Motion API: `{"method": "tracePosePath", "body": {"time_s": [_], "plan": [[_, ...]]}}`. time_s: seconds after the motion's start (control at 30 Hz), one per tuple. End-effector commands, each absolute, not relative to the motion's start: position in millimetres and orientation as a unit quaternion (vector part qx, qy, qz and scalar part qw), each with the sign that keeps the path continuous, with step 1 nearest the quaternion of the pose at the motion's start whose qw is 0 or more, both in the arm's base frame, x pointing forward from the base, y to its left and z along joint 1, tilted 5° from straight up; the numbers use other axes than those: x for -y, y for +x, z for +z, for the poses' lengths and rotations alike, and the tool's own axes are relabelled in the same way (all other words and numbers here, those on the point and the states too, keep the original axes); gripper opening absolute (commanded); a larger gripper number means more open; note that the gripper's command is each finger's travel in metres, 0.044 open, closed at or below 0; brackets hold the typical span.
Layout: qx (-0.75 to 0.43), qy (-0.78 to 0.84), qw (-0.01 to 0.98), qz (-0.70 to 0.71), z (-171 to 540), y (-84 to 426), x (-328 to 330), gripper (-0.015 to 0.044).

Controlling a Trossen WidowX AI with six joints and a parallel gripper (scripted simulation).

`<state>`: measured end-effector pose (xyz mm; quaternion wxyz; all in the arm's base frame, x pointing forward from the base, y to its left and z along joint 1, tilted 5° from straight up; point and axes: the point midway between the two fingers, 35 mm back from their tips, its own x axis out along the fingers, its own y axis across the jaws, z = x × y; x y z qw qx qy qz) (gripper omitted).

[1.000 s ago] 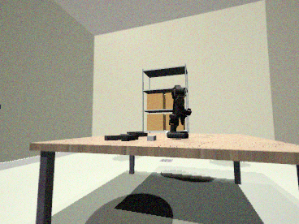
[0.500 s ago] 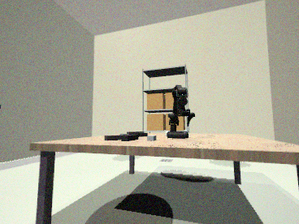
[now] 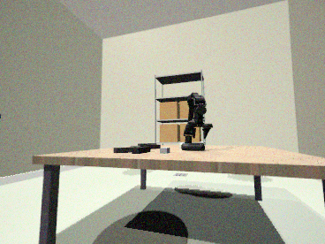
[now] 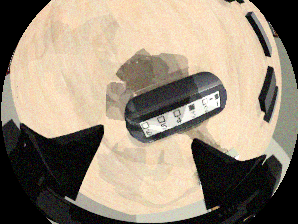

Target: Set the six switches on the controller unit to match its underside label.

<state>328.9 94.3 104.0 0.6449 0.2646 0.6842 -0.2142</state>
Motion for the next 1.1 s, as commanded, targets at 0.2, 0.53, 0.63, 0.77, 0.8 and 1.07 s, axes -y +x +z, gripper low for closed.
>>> {"method": "tracePosePath", "body": {"time_s": [0.2, 0.53, 0.63, 0.77, 0.8, 1.07], "plan": [[-0.473, 0.569, 0.457, -0.495, 107, 318, -105, 0.044], [-0.473, 0.569, 0.457, -0.495, 107, 318, -105, 0.044], [-0.473, 0.569, 0.457, -0.495, 107, 318, -105, 0.044], [-0.473, 0.569, 0.457, -0.495, 103, 319, -105, 0.044], [-0.473, 0.569, 0.457, -0.495, 102, 319, -105, 0.044], [-0.473, 0.569, 0.457, -0.495, 89, 321, -107, 0.044]]}}
